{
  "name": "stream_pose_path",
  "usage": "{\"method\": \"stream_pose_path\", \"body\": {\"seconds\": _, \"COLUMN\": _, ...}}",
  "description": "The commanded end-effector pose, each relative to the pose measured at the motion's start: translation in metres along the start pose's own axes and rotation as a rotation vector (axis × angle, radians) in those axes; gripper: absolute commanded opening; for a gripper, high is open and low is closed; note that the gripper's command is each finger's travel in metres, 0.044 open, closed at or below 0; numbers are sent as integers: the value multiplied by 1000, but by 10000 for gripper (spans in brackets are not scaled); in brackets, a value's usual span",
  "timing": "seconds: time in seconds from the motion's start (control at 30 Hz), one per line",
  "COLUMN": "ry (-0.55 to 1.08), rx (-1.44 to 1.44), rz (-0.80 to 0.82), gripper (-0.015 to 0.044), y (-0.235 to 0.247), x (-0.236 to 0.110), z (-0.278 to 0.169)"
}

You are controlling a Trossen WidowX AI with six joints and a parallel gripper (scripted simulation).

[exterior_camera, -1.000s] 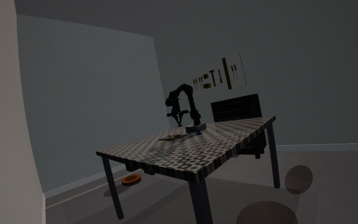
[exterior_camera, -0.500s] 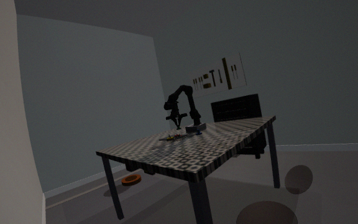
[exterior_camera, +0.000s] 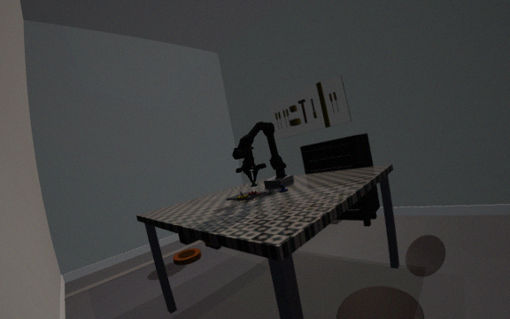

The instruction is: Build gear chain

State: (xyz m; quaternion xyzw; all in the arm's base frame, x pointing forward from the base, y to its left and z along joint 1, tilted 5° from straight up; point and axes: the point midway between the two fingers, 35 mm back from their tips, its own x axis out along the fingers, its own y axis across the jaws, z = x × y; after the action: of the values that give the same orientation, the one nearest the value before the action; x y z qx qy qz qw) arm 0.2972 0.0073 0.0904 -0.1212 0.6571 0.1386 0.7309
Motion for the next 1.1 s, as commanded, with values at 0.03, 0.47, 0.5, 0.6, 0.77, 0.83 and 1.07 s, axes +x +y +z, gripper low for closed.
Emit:
{"method": "stream_pose_path", "body": {"seconds": 0.03, "ry": -3, "rx": -4, "rz": 3, "gripper": 0, "y": 0, "x": -2, "z": -1}}
{"method": "stream_pose_path", "body": {"seconds": 0.47, "ry": -3, "rx": -13, "rz": 3, "gripper": 0, "y": 0, "x": -1, "z": -1}}
{"method": "stream_pose_path", "body": {"seconds": 0.5, "ry": -3, "rx": -22, "rz": 3, "gripper": 0, "y": 0, "x": 0, "z": 0}}
{"method": "stream_pose_path", "body": {"seconds": 0.6, "ry": -3, "rx": -70, "rz": 3, "gripper": 0, "y": 1, "x": 2, "z": 0}}
{"method": "stream_pose_path", "body": {"seconds": 0.77, "ry": -3, "rx": -178, "rz": 3, "gripper": 0, "y": 1, "x": 10, "z": -1}}
{"method": "stream_pose_path", "body": {"seconds": 0.83, "ry": -3, "rx": -208, "rz": 3, "gripper": 0, "y": 1, "x": 13, "z": -1}}
{"method": "stream_pose_path", "body": {"seconds": 1.07, "ry": -3, "rx": -209, "rz": 3, "gripper": 0, "y": 0, "x": 23, "z": -1}}
